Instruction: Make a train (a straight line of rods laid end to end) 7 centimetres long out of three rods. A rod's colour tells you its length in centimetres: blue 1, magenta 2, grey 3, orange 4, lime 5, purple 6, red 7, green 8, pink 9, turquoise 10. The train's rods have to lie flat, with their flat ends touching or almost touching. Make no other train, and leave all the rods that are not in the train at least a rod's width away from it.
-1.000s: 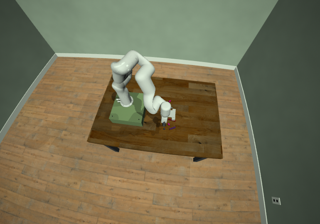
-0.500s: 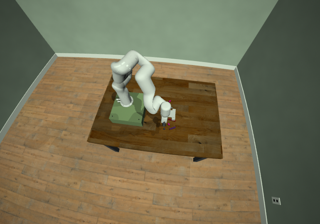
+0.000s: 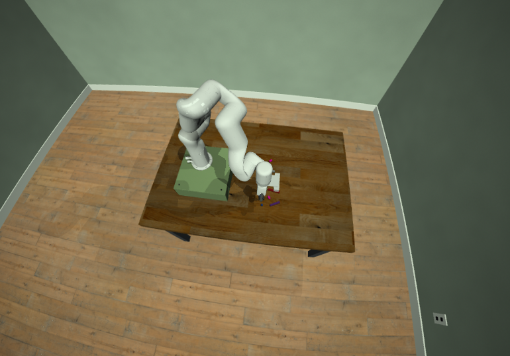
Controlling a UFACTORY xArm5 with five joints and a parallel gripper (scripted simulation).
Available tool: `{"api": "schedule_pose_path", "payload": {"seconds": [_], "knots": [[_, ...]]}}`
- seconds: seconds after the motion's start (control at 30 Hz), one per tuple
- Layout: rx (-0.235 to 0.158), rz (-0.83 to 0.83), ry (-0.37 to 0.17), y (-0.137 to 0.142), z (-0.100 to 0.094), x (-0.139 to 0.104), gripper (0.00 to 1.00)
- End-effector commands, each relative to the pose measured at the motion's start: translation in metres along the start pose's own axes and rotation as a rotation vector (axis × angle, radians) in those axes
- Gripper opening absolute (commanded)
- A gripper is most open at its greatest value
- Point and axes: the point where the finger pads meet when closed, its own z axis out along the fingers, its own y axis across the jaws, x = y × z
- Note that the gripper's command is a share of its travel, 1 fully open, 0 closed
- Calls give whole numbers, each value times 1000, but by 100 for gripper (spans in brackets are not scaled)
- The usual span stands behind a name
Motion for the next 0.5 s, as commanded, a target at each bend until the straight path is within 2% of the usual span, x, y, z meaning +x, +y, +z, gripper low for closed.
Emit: {"api": "schedule_pose_path", "payload": {"seconds": [0.0,0.33,0.47], "knots": [[-1,0,3,0,-1,1,100],[-1,9,3,0,-1,1,100],[-1,165,4,1,-1,1,100]]}}
